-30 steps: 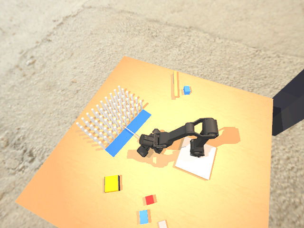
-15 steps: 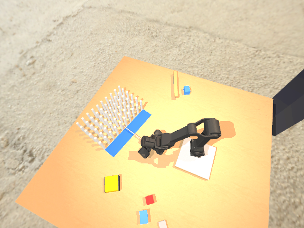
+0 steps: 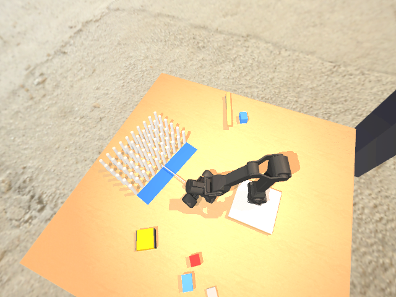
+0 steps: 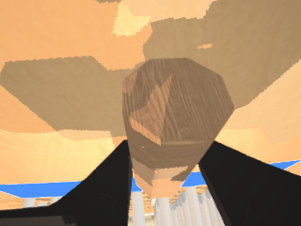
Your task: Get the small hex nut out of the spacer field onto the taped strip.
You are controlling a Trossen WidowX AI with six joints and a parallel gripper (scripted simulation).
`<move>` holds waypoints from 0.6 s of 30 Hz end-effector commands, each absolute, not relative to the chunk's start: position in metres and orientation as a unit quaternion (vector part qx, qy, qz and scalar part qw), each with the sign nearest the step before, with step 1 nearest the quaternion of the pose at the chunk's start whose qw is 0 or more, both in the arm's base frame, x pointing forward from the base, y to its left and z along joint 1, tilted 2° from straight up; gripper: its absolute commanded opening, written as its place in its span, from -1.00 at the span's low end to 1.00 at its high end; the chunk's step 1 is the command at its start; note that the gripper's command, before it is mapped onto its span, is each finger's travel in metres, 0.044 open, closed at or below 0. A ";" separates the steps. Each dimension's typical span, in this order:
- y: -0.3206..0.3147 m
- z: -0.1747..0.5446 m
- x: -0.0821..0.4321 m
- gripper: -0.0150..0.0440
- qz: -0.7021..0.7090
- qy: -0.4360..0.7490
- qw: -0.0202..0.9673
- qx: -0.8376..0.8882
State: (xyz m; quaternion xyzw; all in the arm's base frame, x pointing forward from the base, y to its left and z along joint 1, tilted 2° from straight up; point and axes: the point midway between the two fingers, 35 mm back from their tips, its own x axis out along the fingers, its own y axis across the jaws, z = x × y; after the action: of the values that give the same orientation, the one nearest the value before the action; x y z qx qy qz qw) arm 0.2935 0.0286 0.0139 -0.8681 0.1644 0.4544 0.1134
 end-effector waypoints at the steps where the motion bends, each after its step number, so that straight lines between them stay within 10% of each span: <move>1: 0.030 0.014 0.289 -0.49 0.454 0.165 0.115 -0.868; 18: 0.035 0.014 0.277 -0.49 0.455 0.165 0.115 -0.868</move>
State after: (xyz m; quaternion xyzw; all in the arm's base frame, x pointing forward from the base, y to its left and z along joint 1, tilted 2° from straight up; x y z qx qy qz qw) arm 0.2805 0.0342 0.0139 -0.8677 0.1644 0.4551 0.1135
